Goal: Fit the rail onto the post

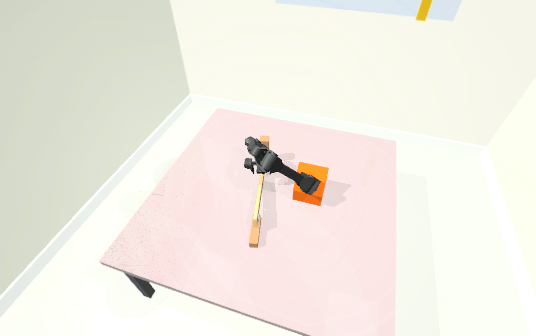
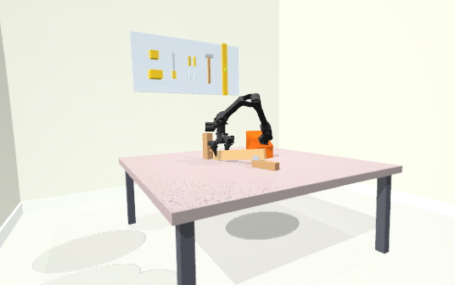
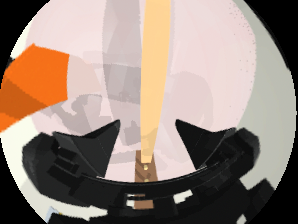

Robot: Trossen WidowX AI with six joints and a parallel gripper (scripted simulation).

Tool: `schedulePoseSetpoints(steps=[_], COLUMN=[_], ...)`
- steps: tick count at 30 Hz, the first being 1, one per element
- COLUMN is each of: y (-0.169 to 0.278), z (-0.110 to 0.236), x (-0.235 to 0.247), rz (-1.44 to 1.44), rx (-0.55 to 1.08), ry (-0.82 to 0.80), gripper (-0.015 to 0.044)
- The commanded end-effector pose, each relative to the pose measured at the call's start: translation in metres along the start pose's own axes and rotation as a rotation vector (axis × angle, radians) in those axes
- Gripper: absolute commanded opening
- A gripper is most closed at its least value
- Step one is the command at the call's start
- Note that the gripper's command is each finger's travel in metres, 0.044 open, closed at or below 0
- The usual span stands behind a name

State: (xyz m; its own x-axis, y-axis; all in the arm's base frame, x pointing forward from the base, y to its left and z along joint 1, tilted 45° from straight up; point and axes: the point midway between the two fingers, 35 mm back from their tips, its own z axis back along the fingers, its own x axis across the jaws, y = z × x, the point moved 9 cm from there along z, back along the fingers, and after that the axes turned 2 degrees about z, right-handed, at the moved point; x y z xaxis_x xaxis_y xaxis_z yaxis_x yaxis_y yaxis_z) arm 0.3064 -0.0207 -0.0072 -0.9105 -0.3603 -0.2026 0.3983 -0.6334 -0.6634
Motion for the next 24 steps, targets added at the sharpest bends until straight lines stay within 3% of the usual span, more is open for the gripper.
schedulePoseSetpoints(steps=[1,9,23,24], y=[-0.0009,-0.0017,-0.0017,-0.0017], z=[-0.0083,-0.0182,-0.0182,-0.0182], x=[0.0021,0.0029,0.0029,0.0029], rz=[-0.008,-0.008,-0.008,-0.008], rx=[-0.010,-0.011,-0.011,-0.011], ry=[-0.002,-0.002,-0.002,-0.002], gripper=[0.0440,0.0440,0.0072,0.0066])
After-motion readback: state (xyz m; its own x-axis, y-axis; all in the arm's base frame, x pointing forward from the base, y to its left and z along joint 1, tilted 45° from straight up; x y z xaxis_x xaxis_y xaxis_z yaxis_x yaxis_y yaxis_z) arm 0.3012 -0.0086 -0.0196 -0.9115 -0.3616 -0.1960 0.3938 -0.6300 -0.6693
